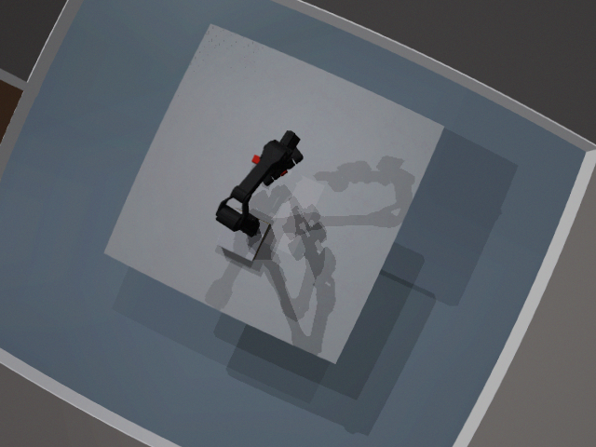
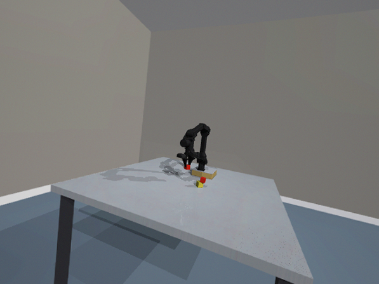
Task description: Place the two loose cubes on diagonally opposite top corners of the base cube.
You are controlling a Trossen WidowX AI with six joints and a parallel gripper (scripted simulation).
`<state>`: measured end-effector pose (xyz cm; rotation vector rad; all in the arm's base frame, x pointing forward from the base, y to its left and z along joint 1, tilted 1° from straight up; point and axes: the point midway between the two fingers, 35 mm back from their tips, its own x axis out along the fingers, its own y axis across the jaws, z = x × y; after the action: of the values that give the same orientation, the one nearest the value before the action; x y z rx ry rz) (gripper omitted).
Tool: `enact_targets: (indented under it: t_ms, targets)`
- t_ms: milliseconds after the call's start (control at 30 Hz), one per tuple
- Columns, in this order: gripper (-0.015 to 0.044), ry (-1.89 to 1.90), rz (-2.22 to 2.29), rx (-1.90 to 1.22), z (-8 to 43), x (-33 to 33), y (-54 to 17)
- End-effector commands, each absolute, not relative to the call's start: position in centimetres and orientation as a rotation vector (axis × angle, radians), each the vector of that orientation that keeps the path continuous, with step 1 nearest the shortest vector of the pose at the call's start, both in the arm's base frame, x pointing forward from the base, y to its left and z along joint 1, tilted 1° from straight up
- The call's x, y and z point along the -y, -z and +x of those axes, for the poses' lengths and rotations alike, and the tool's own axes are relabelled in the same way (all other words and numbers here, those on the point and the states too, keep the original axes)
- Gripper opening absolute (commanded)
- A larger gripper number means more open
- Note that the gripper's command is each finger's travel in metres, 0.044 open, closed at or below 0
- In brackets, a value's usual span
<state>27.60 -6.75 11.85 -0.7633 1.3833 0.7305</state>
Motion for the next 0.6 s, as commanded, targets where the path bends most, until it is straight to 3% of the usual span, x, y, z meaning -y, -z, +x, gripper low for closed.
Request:
enact_targets:
  t_ms: [0, 567]
  targets:
    - [0.0105, -0.782, -0.814, -1.365, 28.1, 5.3, -11.8]
    - [0.0105, -0.961, -0.997, -1.286, 29.2, 0.0, -11.7]
